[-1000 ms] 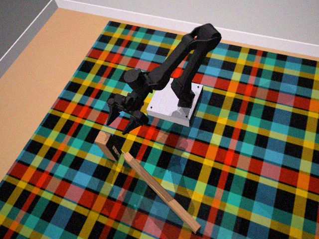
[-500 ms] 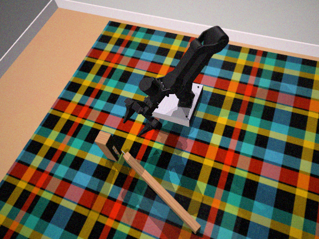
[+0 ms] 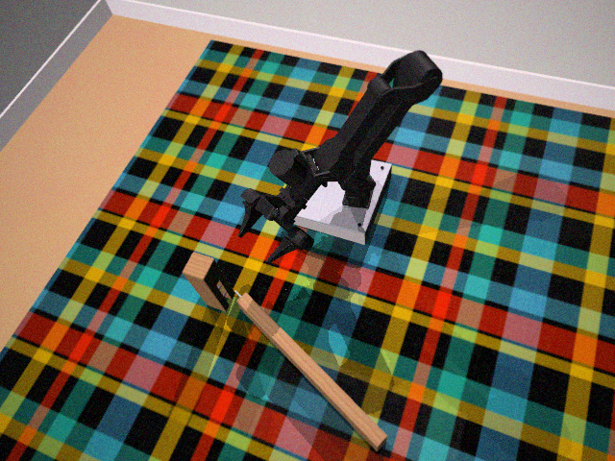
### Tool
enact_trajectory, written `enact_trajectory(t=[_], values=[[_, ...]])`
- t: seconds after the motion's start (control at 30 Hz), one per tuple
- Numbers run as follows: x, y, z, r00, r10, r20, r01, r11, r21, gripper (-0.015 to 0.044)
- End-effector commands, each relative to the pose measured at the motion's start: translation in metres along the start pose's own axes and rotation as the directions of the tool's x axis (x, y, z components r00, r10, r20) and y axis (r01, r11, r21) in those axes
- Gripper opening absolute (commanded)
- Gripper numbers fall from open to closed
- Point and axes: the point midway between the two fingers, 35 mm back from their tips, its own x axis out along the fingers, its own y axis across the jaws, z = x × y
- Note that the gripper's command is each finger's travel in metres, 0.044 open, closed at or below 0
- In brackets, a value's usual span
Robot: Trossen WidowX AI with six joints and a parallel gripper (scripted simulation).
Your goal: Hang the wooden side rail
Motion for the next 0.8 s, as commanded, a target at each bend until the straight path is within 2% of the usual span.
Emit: enact_trajectory(t=[0.0,0.17,0.5,0.77], values=[[0.000,-0.001,0.000,1.000,-0.005,0.000,0.005,1.000,-0.007,0.0440],[0.008,0.001,0.002,0.997,-0.034,-0.070,0.039,0.997,0.074,0.0440],[0.028,0.021,0.014,0.938,-0.186,-0.293,0.258,0.938,0.231,0.0440],[0.027,0.045,0.036,0.872,-0.355,-0.335,0.443,0.865,0.234,0.0440]])
